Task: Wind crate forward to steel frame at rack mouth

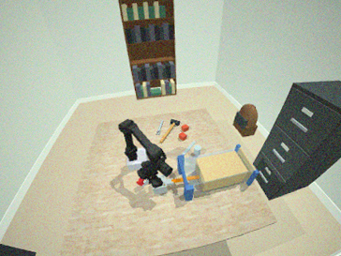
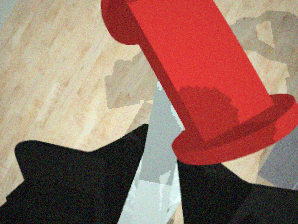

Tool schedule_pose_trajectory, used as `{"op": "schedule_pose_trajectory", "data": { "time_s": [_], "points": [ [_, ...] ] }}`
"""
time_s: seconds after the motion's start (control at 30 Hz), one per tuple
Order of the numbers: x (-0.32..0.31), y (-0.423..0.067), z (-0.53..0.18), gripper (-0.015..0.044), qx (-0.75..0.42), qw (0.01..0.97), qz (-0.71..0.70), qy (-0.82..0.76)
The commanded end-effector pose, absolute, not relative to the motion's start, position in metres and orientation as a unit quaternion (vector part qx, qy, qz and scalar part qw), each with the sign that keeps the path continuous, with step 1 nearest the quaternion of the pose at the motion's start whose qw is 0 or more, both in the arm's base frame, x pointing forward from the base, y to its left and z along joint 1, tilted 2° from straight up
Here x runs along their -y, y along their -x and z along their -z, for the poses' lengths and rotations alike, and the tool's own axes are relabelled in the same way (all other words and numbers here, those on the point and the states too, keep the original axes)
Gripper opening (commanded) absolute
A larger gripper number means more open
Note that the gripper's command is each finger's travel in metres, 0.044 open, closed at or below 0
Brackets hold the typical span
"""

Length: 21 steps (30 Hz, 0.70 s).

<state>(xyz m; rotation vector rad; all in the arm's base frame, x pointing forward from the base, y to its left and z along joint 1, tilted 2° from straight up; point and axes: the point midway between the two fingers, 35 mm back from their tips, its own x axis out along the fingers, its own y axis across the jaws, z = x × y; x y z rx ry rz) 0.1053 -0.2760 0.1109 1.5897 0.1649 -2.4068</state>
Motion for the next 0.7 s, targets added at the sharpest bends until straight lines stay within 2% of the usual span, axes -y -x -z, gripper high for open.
{"op": "schedule_pose_trajectory", "data": {
  "time_s": [0.0,0.67],
  "points": [
    [0.2794,-0.1072,-0.1196,0.0,-0.05,0.129,0.827,-0.546],
    [0.2781,-0.1055,-0.1201,0.0,-0.05,0.129,0.827,-0.545]
  ]
}}
